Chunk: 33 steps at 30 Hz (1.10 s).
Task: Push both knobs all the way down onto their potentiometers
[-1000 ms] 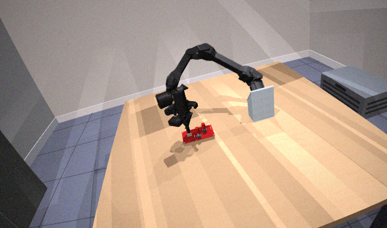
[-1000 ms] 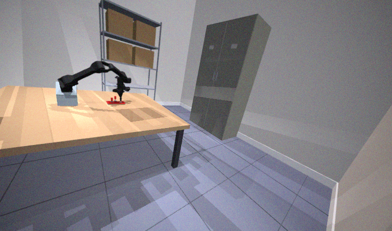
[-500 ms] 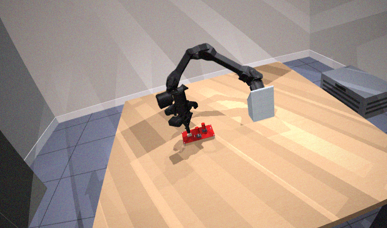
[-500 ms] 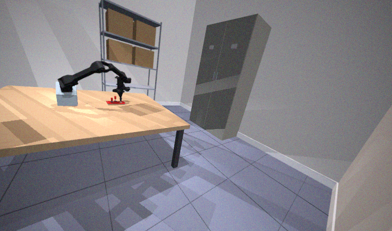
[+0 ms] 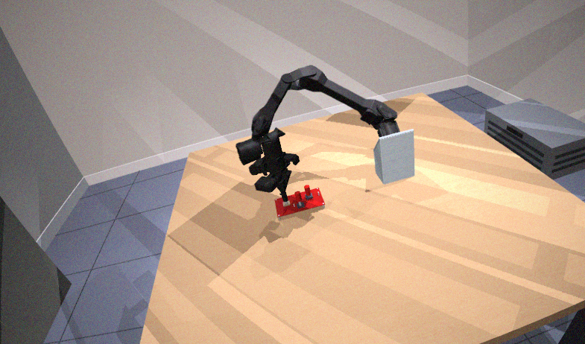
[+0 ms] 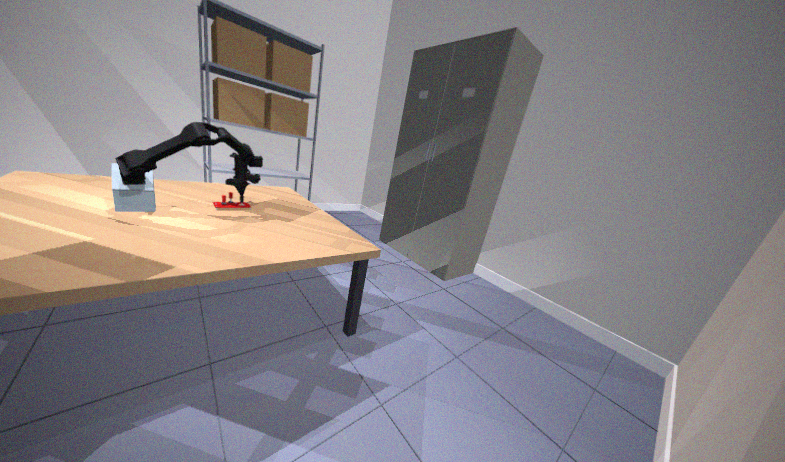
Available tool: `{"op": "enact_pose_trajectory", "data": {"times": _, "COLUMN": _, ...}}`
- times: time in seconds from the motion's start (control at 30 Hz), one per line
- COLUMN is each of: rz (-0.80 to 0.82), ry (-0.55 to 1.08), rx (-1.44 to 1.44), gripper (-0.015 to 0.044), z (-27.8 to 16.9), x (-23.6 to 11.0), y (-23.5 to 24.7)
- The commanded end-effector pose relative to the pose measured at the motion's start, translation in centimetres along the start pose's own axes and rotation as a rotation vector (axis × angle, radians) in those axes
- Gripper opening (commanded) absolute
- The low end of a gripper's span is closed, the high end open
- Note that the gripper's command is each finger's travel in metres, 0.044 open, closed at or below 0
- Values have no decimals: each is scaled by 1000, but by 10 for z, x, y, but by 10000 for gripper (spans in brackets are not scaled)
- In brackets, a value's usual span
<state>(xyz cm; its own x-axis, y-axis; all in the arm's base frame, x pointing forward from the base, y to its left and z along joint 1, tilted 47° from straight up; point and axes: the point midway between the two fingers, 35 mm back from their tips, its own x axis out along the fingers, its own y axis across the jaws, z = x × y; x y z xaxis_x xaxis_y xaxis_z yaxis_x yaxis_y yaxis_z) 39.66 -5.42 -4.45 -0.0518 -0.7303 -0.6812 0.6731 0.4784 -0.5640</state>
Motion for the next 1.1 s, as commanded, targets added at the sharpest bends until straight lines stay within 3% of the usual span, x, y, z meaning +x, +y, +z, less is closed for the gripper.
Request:
{"op": "enact_pose_trajectory", "data": {"times": 0.0, "rz": -16, "ry": 17, "rx": 25, "gripper": 0, "z": 3, "x": 21, "y": -2}}
{"op": "enact_pose_trajectory", "data": {"times": 1.07, "rz": -16, "ry": 17, "rx": 25, "gripper": 0, "z": 3, "x": 24, "y": -2}}
